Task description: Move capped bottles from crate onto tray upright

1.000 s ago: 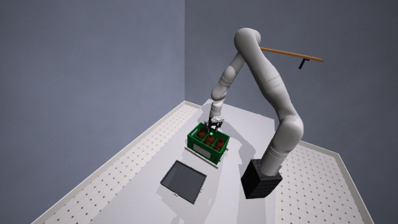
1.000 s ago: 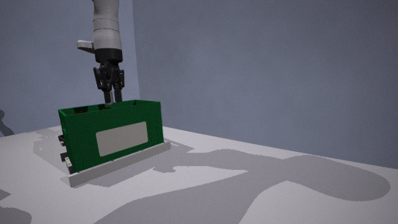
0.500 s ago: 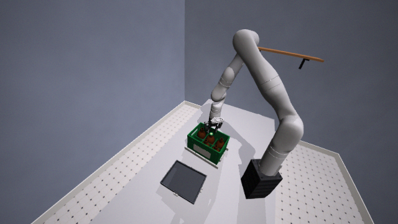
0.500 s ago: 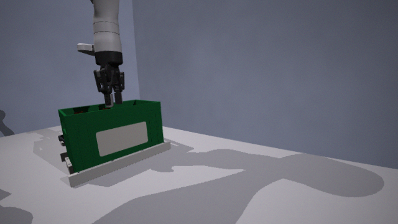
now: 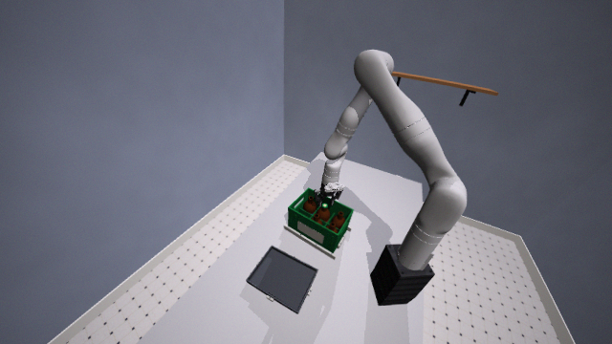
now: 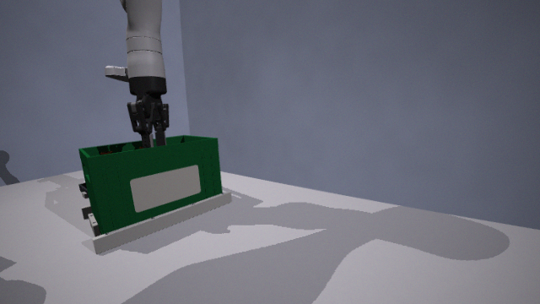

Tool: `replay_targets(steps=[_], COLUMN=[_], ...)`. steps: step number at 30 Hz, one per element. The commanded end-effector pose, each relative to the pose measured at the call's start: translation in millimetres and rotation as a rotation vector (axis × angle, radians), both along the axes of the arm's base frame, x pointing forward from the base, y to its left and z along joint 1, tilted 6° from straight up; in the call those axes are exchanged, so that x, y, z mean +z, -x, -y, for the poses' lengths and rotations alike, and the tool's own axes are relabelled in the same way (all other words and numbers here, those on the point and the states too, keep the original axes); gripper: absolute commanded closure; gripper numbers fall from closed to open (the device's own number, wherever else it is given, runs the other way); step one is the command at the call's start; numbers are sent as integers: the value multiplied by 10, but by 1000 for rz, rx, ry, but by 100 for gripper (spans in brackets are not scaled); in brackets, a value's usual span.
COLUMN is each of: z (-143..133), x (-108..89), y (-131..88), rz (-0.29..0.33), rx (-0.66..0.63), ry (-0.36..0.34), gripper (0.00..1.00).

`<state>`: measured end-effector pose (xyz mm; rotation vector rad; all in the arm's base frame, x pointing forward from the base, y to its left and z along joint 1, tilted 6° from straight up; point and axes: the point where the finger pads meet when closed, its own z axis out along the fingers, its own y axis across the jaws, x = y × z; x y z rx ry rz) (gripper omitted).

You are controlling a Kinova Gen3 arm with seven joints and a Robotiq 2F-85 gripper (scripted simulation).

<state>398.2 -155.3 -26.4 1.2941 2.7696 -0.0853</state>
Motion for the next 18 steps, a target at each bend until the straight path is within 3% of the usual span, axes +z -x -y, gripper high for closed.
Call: replay_targets(steps=[1, 18], z=[13, 22], x=[-48, -164], y=[-10, -10], rz=[1, 0], rx=[4, 4], ry=[1, 1], gripper=[40, 40])
